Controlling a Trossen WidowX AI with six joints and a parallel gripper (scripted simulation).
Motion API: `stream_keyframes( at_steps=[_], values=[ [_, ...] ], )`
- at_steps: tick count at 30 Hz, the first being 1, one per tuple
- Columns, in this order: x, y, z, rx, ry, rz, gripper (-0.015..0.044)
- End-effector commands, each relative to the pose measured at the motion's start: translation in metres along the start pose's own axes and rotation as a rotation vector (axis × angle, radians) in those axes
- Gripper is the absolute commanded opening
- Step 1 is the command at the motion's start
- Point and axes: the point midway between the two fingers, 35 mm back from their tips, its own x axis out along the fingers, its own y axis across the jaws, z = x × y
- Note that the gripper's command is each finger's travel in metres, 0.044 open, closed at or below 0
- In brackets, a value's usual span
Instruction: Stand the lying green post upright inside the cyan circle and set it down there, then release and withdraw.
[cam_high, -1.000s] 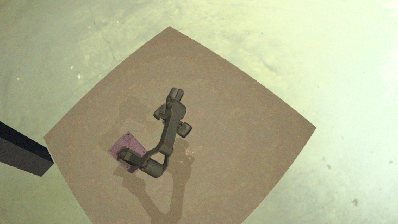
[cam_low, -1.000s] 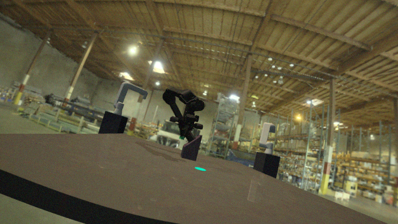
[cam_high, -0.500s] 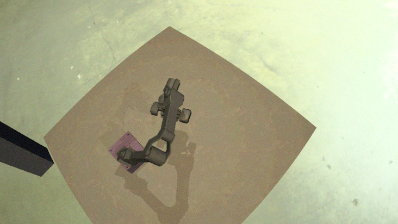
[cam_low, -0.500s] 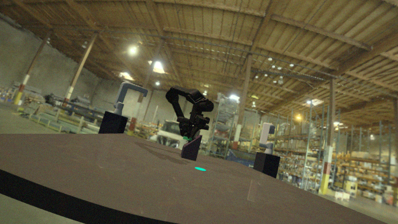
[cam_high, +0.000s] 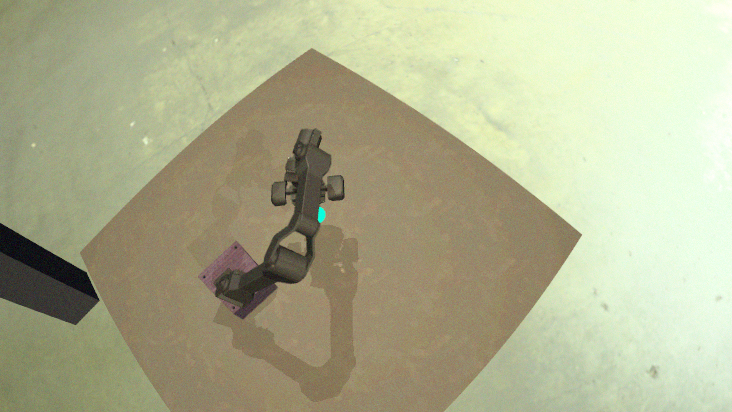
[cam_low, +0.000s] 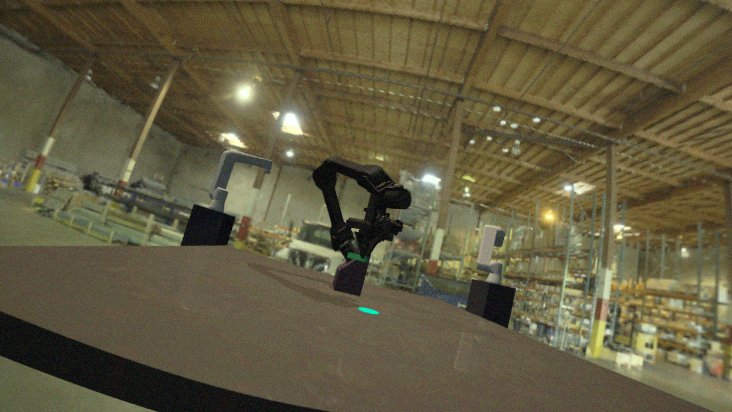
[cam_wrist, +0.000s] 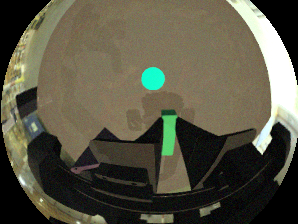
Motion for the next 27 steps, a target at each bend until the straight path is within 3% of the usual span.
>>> stream_keyframes(
  at_steps=[1, 12, 27],
  values=[
    [-0.003, 0.005, 0.015, -0.102, -0.008, -0.002, 0.0023],
    [-0.003, 0.022, 0.044, -0.343, -0.003, -0.006, 0.0023],
    [0.004, 0.026, 0.043, -0.345, -0.040, 0.058, 0.0023]
  ],
)
